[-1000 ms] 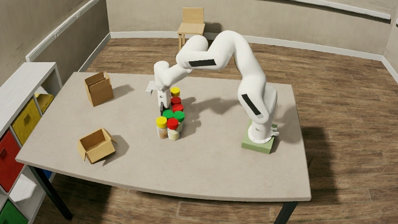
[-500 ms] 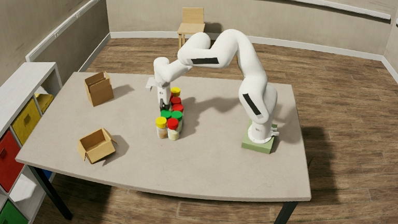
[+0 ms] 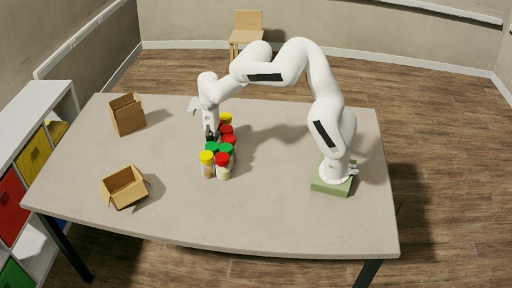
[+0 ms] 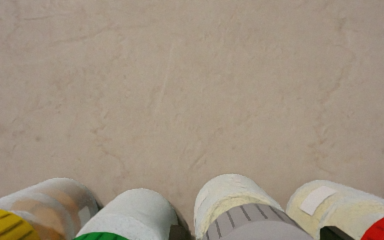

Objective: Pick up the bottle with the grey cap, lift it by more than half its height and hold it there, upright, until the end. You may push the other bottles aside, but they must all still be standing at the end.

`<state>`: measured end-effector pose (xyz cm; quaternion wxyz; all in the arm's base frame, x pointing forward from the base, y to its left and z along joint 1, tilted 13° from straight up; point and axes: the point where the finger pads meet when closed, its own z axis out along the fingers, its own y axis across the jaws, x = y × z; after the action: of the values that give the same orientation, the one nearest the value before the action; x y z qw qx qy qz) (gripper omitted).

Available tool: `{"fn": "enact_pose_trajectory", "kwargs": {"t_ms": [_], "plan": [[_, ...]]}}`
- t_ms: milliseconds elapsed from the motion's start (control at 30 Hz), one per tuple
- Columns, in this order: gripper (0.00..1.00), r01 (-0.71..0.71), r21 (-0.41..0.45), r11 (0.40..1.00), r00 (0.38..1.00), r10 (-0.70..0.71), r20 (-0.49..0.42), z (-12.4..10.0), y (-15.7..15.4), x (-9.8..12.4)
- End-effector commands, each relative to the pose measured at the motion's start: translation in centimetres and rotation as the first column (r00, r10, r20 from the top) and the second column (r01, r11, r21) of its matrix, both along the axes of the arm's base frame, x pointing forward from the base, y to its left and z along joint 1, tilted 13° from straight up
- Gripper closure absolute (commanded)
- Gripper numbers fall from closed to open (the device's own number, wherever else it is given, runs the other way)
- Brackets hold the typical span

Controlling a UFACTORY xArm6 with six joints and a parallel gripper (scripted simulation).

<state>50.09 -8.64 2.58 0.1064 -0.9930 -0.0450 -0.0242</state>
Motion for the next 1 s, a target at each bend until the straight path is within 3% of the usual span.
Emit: {"fn": "enact_pose_trajectory", "kwargs": {"t_ms": [0, 200, 233, 967], "plan": [[0.21, 0.001, -0.001, 1.000, 1.000, -0.001, 0.004, 0.42, -0.12, 0.12], [0.21, 0.001, -0.001, 1.000, 1.000, -0.001, 0.004, 0.42, -0.12, 0.12], [1.00, 0.001, -0.001, 1.000, 1.000, -0.001, 0.004, 0.41, -0.12, 0.14], [1.00, 0.001, -0.001, 1.000, 1.000, -0.001, 0.004, 0.42, -0.12, 0.15]]}}
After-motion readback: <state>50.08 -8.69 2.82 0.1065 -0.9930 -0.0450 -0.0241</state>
